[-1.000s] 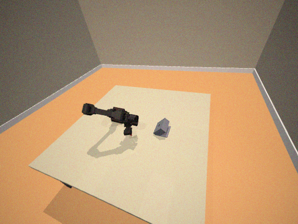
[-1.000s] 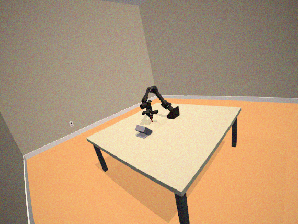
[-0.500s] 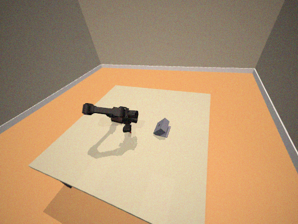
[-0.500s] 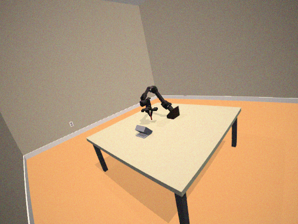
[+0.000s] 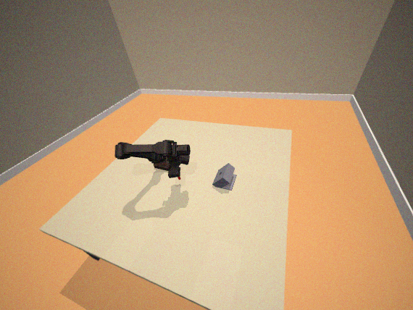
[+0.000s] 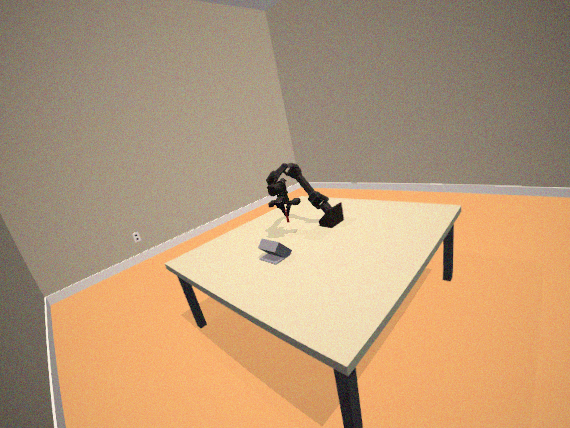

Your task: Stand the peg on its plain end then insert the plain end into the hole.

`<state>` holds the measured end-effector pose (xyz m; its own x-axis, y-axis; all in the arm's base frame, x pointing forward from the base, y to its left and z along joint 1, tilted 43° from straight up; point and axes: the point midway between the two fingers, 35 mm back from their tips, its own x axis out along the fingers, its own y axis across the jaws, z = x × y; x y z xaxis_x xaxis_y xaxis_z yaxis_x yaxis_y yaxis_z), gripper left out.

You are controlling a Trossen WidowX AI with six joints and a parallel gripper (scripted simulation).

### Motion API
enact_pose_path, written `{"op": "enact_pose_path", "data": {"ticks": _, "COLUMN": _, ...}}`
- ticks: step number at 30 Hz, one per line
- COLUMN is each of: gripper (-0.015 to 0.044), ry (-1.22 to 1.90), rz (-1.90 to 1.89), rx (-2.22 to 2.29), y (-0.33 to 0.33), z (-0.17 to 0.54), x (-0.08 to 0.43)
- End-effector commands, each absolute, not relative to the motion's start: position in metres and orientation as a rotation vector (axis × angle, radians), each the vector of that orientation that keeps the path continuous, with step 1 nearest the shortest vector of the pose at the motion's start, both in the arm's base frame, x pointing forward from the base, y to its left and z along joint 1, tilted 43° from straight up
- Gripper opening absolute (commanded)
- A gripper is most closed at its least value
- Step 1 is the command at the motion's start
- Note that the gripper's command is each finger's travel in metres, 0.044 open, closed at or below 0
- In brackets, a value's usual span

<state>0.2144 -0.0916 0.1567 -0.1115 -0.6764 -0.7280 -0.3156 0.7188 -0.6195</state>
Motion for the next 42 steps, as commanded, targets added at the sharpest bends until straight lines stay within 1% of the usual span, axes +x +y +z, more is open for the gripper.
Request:
{"op": "enact_pose_path", "data": {"ticks": 1, "gripper": 0.0000, "ry": 1.697, "rz": -0.369, "rx": -0.797, "y": -0.089, "z": 0.155, "x": 0.218}}
{"op": "enact_pose_path", "data": {"ticks": 42, "gripper": 0.0000, "ry": 1.446, "rz": -0.347, "rx": -0.852, "y": -0.071, "z": 0.119, "x": 0.265}}
